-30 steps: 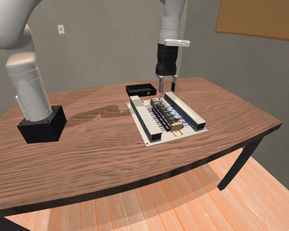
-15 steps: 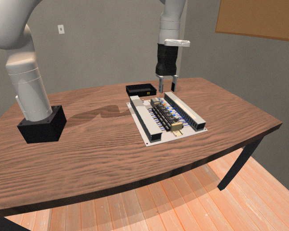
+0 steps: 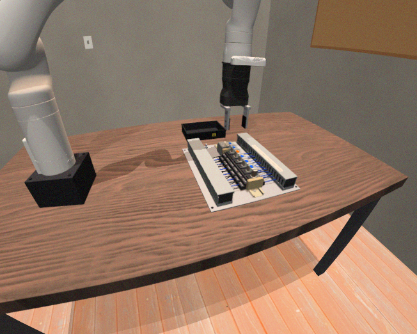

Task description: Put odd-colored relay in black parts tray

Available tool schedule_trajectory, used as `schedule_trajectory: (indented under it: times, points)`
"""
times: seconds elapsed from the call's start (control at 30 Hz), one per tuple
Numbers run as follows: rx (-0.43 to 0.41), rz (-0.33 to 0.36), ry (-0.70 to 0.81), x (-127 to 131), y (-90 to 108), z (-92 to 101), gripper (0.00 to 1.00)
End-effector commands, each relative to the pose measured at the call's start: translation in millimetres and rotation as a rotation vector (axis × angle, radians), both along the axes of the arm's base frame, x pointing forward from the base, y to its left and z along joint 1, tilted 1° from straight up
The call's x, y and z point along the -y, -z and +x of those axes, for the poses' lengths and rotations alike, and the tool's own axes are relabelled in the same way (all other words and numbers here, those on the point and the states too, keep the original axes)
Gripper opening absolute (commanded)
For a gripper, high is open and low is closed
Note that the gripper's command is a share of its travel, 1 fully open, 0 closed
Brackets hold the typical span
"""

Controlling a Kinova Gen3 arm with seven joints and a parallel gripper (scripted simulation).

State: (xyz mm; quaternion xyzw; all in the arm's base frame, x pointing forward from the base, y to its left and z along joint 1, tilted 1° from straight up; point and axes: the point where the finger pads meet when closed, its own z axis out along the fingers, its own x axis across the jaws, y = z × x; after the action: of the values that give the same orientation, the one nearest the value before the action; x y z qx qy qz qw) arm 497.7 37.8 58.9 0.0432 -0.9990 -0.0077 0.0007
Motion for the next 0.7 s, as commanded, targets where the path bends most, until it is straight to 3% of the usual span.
schedule_trajectory:
  times: [0.0, 0.17, 0.67]
  points:
    - [0.002, -0.001, 0.0, -22, -1.4, -0.9, 0.98]
    - [0.002, -0.001, 0.0, -43, -1.7, -2.7, 0.98]
    - [0.002, 0.0, 0.0, -48, -1.8, -3.1, 0.98]
